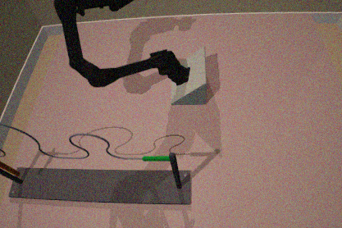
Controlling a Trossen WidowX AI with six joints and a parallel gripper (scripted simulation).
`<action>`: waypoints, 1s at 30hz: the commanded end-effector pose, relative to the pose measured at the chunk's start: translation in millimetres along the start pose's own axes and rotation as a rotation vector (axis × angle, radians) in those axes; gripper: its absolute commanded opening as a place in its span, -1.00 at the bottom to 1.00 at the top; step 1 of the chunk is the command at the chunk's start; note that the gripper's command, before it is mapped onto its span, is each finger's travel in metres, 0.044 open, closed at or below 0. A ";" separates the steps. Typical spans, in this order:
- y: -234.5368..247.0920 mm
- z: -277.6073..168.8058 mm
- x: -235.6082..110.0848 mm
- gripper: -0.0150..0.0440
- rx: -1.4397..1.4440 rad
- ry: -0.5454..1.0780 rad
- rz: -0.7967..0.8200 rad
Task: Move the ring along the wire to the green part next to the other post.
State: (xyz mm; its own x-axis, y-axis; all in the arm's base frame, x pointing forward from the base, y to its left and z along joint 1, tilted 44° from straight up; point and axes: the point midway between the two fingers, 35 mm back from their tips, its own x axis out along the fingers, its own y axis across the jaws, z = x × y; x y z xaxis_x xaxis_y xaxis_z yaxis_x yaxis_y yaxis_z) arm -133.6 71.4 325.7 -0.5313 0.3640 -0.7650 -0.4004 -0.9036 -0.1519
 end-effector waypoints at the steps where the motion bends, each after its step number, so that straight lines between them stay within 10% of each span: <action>1: -0.2 0.3 0.1 0.78 0.002 0.000 -0.001; 9: -20.3 17.2 7.8 0.06 0.124 -0.035 -0.058; 30: -138.5 46.0 11.0 0.05 0.477 -0.199 -0.337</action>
State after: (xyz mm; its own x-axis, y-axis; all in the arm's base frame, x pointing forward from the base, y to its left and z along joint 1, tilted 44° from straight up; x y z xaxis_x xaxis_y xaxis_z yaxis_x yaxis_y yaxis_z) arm -126.3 193.7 362.2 -0.4496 0.6541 -0.6083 -0.8068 -0.5896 -0.0377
